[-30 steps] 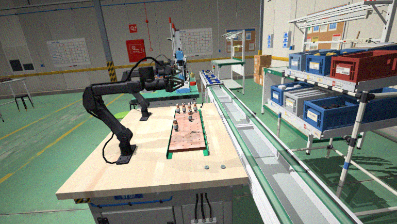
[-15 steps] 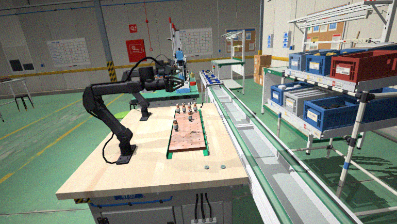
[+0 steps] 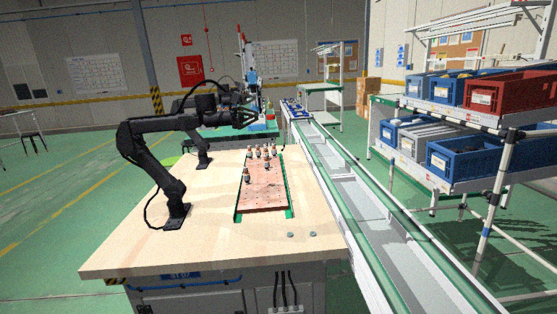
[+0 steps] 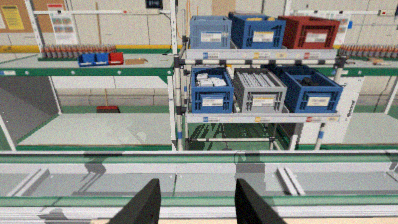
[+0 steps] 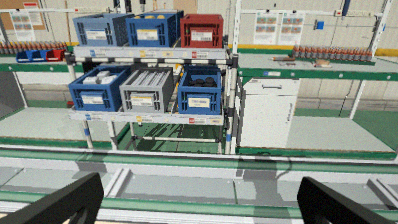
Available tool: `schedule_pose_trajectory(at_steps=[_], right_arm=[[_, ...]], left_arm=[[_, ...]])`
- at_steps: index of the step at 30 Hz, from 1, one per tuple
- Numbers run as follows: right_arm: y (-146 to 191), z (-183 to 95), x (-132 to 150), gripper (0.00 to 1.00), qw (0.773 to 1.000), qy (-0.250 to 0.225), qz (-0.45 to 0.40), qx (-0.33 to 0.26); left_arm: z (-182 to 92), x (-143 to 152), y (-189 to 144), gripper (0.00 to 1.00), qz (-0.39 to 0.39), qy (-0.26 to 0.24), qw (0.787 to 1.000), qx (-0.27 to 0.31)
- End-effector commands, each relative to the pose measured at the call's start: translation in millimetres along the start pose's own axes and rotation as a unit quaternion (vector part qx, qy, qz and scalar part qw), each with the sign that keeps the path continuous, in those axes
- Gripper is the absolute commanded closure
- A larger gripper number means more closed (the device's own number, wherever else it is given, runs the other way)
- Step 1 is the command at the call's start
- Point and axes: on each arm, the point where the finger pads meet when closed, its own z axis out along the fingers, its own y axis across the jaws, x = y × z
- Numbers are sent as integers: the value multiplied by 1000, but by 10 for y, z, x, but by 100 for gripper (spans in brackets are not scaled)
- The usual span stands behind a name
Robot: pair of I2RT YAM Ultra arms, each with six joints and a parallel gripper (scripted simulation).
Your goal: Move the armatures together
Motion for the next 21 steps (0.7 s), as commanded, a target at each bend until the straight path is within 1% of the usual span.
schedule_pose_trajectory(at_steps=[1,6,12,13,17,19,21], right_arm=[[-24,-80,-249,0,1000,-25,5,6],[-24,-80,-249,0,1000,-25,5,6],[-24,-80,-249,0,1000,-25,5,6],[-24,-80,-249,0,1000,-25,5,6],[-24,-80,-249,0,1000,-25,5,6],[-24,-80,-249,0,1000,-25,5,6],[-24,-80,-249,0,1000,-25,5,6]], left_arm=[[-17,-291,11,62,-4,-34,999,2],[17,-275,23,62,-4,-31,1000,1],[-97,-362,24,62,-5,-40,999,1],[-76,-325,2,62,-5,-34,999,4],[134,44,-195,62,-5,33,999,29],[134,44,-195,62,-5,33,999,29],[202,152,-261,62,-4,58,998,34]])
